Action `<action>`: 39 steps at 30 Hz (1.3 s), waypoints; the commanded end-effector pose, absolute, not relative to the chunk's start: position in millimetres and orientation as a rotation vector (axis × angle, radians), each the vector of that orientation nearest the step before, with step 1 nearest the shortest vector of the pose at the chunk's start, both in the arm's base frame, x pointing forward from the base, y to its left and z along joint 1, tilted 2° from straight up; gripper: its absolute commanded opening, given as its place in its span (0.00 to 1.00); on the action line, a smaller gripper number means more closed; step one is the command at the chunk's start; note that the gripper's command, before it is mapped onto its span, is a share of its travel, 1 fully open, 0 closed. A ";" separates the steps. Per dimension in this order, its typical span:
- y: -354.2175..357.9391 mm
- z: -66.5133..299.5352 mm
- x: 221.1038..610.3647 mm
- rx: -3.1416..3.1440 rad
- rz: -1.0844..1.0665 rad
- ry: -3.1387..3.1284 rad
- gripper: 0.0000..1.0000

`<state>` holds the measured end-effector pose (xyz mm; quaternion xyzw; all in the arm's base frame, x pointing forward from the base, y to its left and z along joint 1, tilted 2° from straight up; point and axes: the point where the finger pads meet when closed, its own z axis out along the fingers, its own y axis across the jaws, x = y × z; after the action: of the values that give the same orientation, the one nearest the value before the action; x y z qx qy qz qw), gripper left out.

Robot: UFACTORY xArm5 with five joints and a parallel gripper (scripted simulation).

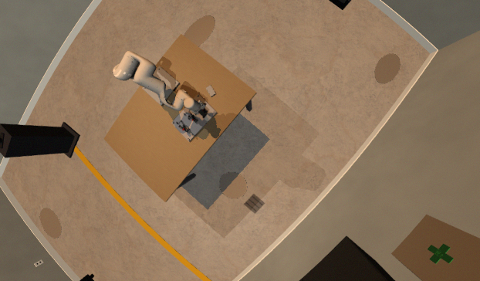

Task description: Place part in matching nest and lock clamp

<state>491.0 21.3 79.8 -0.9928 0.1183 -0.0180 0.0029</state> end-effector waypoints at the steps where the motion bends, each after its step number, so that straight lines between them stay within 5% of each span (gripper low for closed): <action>1: 21.5 81.1 492.0 -3.113 -0.061 0.371 0.00; 39: 22.6 80.7 487.3 -3.113 -0.061 0.371 0.00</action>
<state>486.0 22.5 79.1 -0.9928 0.1182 -0.0175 0.0029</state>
